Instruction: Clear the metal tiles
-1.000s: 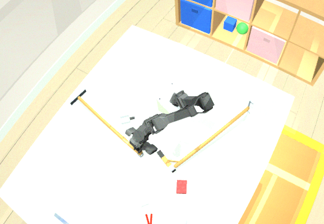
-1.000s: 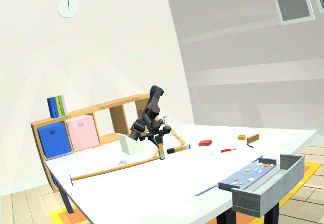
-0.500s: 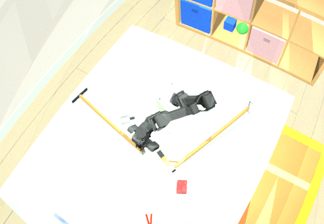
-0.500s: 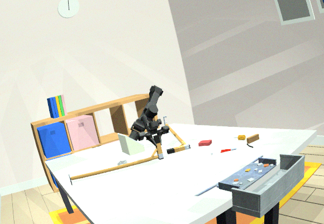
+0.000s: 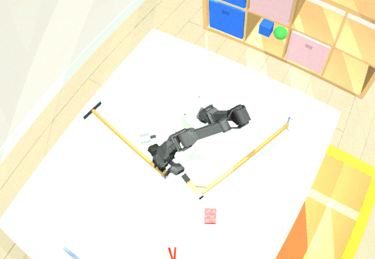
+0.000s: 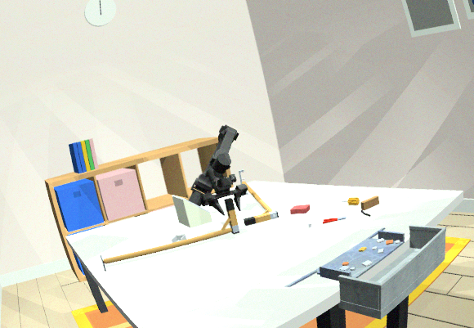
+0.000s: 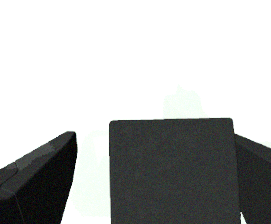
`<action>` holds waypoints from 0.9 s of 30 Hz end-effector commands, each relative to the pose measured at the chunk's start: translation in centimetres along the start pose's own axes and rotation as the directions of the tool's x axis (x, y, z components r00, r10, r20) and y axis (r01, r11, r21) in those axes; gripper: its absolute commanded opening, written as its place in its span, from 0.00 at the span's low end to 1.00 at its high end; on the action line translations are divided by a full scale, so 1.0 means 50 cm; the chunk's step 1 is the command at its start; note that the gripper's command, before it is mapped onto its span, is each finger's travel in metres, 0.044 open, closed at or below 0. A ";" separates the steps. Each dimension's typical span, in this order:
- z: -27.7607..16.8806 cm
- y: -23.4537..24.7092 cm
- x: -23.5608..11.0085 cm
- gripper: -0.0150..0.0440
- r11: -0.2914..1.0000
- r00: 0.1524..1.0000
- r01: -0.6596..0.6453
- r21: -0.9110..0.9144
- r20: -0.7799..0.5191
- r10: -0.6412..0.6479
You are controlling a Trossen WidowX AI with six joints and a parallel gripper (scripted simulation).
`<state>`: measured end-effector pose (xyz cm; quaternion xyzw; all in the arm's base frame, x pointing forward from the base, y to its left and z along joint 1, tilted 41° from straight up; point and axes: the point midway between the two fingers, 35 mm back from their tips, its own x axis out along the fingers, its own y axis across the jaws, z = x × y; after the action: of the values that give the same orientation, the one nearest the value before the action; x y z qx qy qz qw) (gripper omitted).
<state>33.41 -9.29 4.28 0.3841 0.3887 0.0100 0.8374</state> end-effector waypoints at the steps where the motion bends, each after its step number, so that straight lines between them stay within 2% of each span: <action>1: 0.017 0.001 -0.012 0.97 1.000 1.000 -0.002 -0.009 0.006 0.002; 2: 0.023 0.000 -0.018 1.00 1.000 1.000 -0.002 -0.010 0.007 0.002; 17: 0.099 0.001 -0.113 1.00 1.000 1.000 -0.008 -0.022 0.022 0.008; 22: 0.101 0.002 -0.117 1.00 1.000 1.000 -0.008 -0.023 0.022 0.009; 27: 0.108 -0.017 -0.117 0.78 0.997 1.000 0.012 -0.075 0.007 -0.012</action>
<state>32.48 -14.35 9.55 0.3684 0.3864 0.0154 0.8454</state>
